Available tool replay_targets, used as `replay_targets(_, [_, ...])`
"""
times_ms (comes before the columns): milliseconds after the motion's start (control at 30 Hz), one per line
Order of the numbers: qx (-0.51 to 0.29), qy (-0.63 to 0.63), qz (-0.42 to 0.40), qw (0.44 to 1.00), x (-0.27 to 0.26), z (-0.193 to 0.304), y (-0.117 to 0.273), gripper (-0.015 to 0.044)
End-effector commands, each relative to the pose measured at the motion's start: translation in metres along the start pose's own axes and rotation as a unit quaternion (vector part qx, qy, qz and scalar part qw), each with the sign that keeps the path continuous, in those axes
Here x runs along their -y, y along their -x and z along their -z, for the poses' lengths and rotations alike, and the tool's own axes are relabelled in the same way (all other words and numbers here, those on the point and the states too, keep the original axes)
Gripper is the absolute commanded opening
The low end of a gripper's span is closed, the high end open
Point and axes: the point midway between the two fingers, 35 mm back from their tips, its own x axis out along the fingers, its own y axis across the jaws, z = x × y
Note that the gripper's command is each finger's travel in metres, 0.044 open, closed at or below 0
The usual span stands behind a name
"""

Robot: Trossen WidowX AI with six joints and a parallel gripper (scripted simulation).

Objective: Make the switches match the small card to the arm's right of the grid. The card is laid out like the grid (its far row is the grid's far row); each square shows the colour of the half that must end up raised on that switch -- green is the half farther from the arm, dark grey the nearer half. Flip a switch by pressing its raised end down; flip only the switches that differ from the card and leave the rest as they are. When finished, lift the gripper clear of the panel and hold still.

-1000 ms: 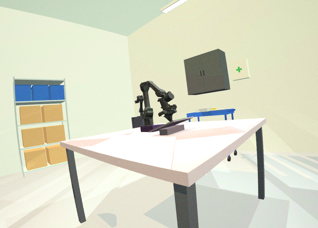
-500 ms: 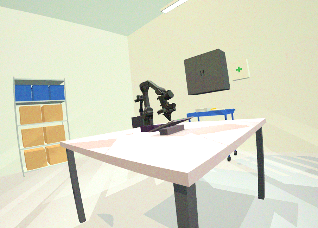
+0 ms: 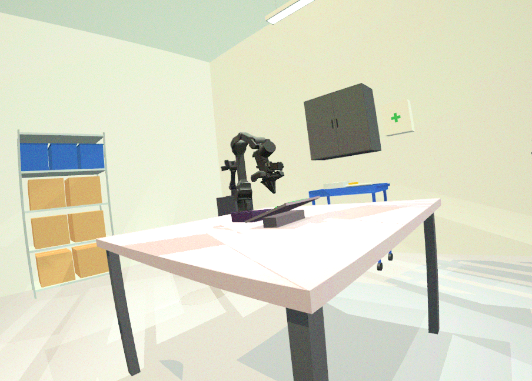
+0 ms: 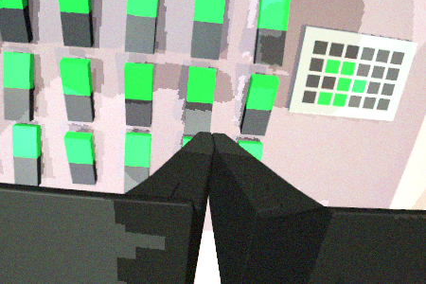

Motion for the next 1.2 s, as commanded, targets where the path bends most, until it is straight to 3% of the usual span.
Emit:
replay_targets(0, [-0.005,0.0,-0.006,1.0,0.031,0.0,-0.002,0.0])
replay_targets(133, [-0.006,0.0,-0.006,1.0,0.031,0.0,-0.004,0.0])
replay_targets(267, [-0.018,0.0,-0.006,1.0,0.03,0.0,-0.037,0.0])
replay_targets(1167, [-0.017,0.0,-0.006,1.0,0.03,0.0,-0.061,0.0])
